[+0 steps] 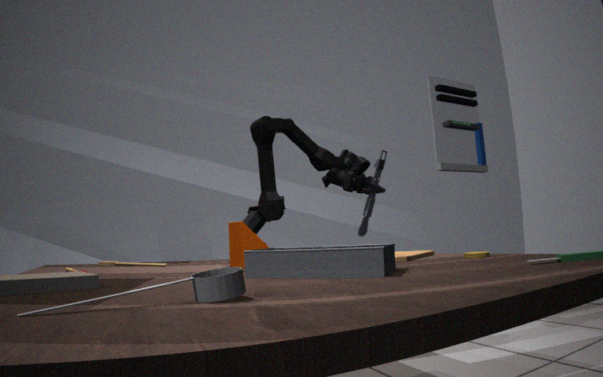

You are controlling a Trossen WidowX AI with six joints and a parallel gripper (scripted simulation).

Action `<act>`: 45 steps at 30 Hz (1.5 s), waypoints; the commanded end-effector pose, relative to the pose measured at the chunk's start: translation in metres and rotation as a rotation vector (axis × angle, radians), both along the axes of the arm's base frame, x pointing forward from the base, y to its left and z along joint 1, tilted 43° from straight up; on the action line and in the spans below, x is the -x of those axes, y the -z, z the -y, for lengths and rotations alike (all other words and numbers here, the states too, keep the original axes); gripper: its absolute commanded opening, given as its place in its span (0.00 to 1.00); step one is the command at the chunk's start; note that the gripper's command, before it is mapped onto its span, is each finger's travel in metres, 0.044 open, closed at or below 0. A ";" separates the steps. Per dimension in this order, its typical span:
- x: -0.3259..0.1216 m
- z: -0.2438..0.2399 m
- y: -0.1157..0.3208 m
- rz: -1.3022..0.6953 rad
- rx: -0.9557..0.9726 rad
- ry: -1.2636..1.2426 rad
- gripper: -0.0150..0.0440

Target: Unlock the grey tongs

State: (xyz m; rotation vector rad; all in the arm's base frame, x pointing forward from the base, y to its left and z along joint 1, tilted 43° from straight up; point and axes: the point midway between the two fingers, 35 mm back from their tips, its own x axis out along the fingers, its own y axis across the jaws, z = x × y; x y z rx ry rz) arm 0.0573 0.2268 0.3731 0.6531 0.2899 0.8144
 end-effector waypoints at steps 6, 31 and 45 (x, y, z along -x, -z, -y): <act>-0.002 0.003 -0.001 -0.008 -0.016 0.010 0.00; -0.002 0.003 -0.001 -0.007 -0.013 0.008 0.00; -0.002 -0.029 -0.005 0.053 0.199 -0.133 0.00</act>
